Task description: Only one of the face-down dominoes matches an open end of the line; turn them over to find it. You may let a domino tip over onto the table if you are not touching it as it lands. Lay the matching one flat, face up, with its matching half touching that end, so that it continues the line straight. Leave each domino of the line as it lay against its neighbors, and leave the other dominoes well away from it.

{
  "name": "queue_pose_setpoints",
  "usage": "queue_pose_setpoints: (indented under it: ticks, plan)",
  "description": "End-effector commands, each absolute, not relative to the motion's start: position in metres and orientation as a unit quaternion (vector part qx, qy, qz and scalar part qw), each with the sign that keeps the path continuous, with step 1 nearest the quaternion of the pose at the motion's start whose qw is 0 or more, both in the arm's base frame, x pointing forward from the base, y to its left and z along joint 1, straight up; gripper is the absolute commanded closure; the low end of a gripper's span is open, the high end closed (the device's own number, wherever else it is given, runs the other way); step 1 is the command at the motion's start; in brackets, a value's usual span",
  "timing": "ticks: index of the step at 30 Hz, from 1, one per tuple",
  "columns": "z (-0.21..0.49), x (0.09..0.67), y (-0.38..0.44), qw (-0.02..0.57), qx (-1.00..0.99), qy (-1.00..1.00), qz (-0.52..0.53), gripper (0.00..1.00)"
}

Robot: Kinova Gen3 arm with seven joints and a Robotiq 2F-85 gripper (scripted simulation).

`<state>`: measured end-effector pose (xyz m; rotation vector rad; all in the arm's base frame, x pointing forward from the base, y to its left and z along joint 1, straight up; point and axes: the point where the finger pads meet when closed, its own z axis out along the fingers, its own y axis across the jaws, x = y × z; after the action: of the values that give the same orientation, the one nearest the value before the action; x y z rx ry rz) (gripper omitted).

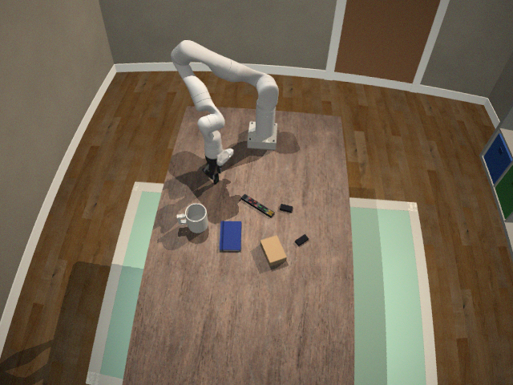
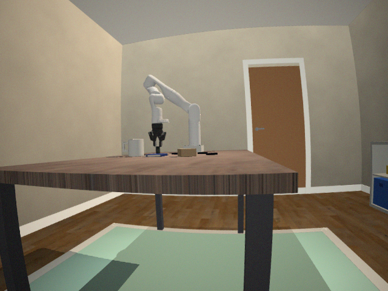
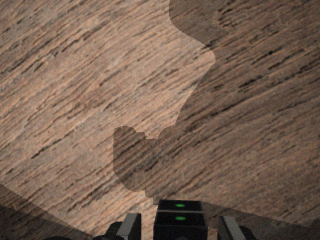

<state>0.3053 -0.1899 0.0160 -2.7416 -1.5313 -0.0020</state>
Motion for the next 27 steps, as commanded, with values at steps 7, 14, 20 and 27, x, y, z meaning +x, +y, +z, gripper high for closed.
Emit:
queue_pose_setpoints:
  ticks: [7,14,20,27]
  plan:
    - [0.0150,0.3057,-0.1900,0.000,-0.873,-0.488,-0.001,0.52]
    - [0.0150,0.3057,-0.1900,0.000,-0.873,-0.488,-0.001,0.52]
    - [0.0150,0.3057,-0.1900,0.000,-0.873,-0.488,-0.001,0.66]
    - [0.0150,0.3057,-0.1900,0.000,-0.873,-0.488,-0.001,0.66]
